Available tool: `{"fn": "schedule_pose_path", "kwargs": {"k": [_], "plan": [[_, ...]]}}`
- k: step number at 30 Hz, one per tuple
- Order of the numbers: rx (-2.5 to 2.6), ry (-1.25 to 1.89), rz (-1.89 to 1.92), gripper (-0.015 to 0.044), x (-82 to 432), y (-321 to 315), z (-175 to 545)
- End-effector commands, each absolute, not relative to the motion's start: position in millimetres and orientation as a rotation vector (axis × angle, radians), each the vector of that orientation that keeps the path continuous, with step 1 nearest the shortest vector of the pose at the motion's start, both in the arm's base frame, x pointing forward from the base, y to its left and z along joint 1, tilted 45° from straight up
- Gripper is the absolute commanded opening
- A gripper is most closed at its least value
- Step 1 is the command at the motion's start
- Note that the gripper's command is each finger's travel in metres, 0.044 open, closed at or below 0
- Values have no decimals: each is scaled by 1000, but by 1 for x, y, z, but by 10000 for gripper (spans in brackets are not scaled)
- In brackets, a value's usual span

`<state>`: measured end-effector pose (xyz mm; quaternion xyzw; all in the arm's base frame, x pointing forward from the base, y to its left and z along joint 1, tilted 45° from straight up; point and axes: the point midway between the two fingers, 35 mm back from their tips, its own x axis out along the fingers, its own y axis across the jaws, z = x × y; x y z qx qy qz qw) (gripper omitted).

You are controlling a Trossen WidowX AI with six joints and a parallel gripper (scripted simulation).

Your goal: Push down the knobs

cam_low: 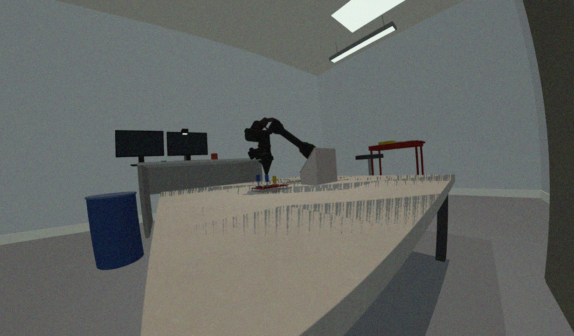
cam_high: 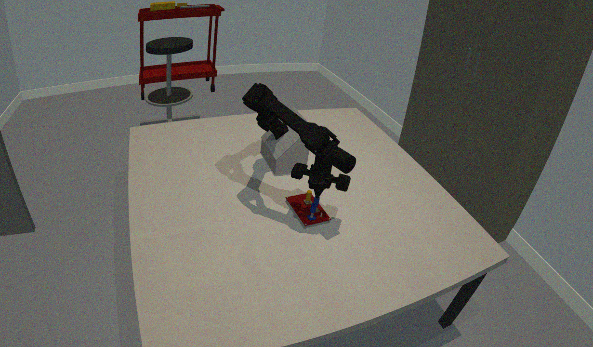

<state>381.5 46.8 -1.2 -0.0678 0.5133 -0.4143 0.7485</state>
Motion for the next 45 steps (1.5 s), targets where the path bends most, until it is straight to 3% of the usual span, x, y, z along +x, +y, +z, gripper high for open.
{"fn": "schedule_pose_path", "kwargs": {"k": [1,45], "plan": [[-155,1122,-907,0,381,46,-1],[-156,1122,-907,0,382,40,-8]]}}
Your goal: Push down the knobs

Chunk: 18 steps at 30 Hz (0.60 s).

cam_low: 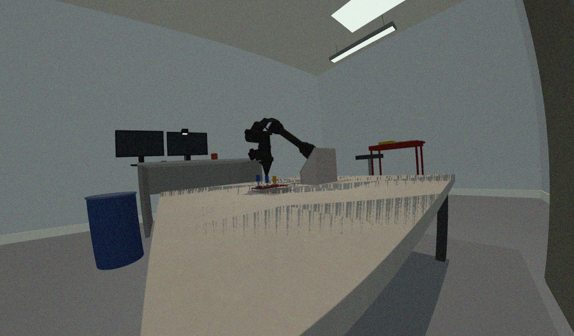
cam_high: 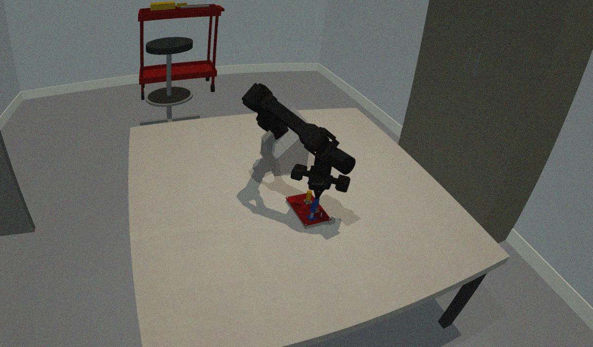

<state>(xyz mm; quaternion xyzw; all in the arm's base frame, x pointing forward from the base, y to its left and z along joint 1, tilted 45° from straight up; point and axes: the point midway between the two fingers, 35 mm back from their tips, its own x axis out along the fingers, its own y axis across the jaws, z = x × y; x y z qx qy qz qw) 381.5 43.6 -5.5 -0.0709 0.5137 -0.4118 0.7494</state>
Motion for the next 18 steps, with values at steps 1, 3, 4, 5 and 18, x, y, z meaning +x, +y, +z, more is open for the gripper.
{"fn": "schedule_pose_path", "kwargs": {"k": [1,3,4,5,18], "plan": [[-156,1122,-907,0,382,39,-8],[-156,1122,-907,0,383,38,-9],[-156,1122,-907,0,383,38,-9],[-156,1122,-907,0,383,38,-9],[-156,1122,-907,0,383,38,-10]]}}
